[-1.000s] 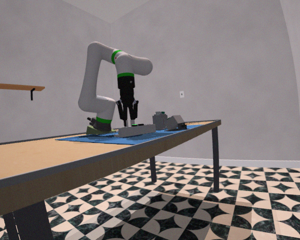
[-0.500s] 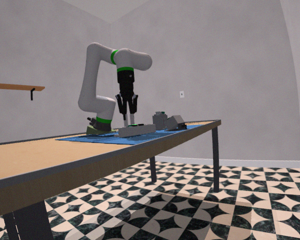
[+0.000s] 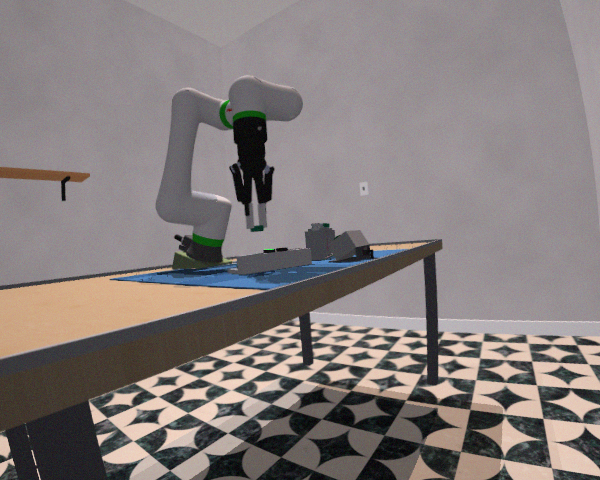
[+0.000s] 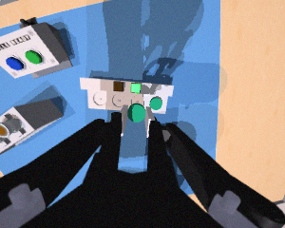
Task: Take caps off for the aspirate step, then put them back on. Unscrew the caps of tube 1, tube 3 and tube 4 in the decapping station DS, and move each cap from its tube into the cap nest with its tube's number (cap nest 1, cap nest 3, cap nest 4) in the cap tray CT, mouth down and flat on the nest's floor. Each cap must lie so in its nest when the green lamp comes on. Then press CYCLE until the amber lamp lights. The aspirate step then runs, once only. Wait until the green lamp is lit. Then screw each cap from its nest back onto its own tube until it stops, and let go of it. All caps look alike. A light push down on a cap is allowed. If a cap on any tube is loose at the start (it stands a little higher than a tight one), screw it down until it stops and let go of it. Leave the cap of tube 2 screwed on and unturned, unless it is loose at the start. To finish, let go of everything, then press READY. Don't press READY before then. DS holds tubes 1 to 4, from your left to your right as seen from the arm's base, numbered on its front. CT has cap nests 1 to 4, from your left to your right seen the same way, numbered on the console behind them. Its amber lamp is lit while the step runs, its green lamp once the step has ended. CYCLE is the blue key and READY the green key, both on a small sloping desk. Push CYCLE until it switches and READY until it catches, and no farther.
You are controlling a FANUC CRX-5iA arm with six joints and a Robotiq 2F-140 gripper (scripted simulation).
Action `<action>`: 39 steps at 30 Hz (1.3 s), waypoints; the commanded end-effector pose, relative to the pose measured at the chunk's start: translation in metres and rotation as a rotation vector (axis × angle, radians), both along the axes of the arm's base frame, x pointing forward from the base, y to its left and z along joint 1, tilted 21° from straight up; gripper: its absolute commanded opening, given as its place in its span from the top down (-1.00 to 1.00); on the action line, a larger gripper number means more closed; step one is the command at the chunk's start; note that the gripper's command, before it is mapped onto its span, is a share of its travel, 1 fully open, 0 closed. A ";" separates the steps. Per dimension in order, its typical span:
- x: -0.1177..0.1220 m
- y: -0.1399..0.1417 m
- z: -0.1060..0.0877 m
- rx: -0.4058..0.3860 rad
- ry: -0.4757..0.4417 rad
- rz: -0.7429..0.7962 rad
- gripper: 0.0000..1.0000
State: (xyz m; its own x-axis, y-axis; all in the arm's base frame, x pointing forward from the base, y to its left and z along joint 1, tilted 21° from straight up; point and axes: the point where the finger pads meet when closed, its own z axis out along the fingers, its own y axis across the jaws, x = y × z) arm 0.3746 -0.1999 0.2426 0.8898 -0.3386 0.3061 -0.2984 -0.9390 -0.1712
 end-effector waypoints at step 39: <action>-0.007 0.138 0.052 0.180 0.032 -0.486 1.00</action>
State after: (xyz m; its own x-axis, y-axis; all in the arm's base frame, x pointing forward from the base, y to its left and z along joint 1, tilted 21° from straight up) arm 0.3663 -0.0888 0.2918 0.6364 -0.7533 0.1662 -0.6883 -0.6518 -0.3184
